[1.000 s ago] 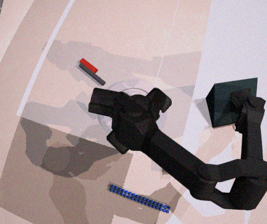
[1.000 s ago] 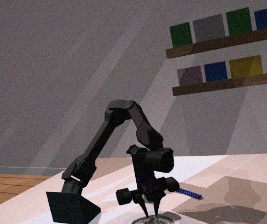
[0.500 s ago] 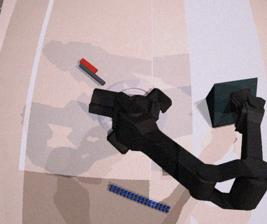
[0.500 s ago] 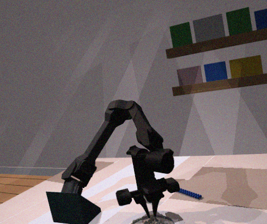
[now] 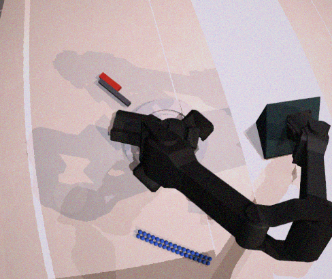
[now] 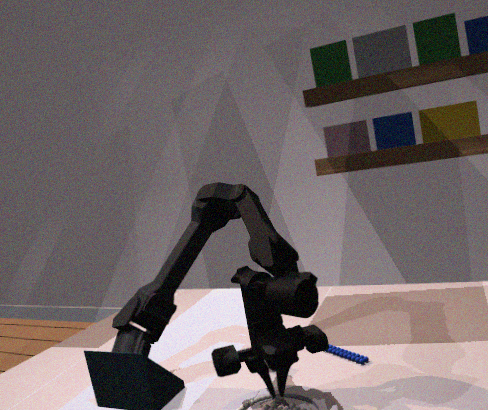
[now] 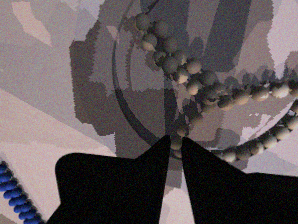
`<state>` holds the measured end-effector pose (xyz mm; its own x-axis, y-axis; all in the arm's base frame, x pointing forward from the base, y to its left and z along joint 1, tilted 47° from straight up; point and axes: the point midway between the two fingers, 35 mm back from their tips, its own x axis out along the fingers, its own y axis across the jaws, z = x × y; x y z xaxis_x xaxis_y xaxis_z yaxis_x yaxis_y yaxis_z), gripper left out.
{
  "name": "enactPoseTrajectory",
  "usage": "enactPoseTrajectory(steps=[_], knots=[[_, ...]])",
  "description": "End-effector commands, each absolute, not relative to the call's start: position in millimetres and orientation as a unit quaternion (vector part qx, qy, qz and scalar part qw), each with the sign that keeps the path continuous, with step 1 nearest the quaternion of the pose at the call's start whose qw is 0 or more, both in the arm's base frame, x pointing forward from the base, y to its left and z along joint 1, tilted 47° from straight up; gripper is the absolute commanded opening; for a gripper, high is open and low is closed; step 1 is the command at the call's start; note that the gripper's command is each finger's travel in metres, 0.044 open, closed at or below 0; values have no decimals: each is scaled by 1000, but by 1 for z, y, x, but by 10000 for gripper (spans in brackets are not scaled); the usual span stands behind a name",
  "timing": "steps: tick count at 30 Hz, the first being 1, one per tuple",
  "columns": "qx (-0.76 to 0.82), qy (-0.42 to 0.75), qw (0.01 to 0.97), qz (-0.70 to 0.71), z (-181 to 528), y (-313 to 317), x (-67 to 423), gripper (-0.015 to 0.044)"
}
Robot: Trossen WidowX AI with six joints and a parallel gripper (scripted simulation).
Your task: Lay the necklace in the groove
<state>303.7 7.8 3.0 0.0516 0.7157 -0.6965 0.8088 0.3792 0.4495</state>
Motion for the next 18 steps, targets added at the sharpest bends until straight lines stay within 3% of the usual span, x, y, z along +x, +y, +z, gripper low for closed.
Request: enactPoseTrajectory(steps=[1,18], knots=[[555,687,467,-50,3,8,304,0],[559,686,464,-50,8,4,303,0]])
